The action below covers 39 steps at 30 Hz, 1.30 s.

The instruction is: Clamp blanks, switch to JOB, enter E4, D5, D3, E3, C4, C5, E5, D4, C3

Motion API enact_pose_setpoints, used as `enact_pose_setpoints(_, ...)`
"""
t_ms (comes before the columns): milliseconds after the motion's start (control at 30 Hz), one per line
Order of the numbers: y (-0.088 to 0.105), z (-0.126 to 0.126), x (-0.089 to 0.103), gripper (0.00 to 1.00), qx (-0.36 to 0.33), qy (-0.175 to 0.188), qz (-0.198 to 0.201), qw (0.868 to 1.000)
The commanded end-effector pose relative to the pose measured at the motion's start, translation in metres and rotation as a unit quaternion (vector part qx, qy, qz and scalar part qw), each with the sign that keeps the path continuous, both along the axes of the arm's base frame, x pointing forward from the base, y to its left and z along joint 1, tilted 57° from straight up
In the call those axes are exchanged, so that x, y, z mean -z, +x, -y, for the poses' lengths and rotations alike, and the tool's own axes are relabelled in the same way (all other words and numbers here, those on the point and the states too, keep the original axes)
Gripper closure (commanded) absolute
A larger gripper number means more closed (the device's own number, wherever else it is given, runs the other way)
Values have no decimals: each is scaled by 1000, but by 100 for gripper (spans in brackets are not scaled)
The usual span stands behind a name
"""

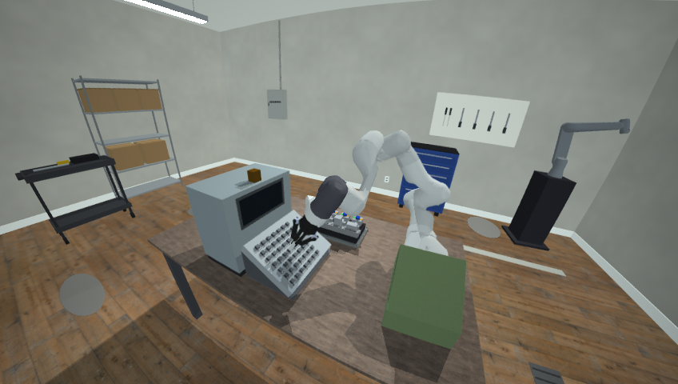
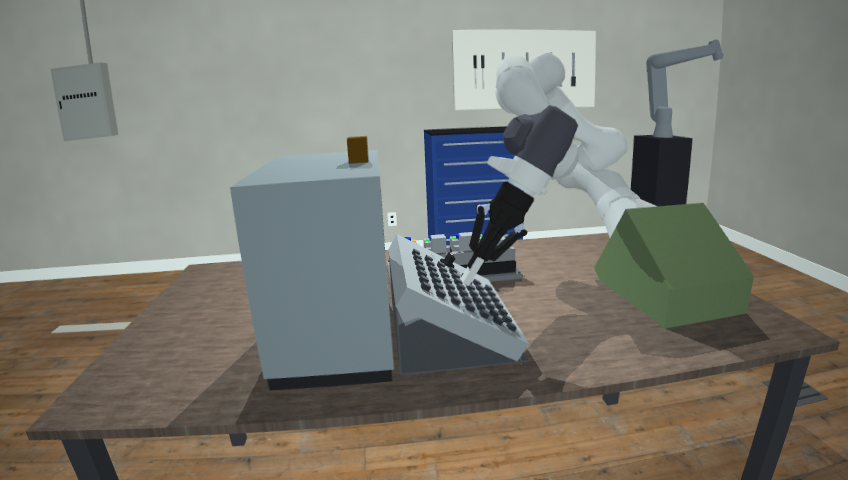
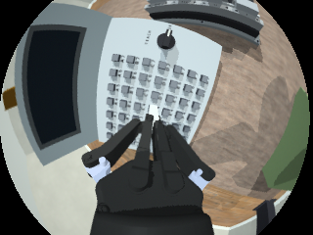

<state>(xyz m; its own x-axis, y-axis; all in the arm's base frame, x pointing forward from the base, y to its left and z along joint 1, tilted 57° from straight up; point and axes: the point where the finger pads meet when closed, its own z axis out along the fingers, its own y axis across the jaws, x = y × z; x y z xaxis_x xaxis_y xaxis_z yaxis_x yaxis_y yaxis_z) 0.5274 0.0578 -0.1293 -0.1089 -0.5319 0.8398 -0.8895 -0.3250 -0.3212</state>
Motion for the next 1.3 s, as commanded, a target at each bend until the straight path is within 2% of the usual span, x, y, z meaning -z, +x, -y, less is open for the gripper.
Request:
enact_pose_setpoints(0,2,0,1,100,-1,2,2,1000)
enact_pose_setpoints(1267,5,5,4,100,-1,2,2,1000)
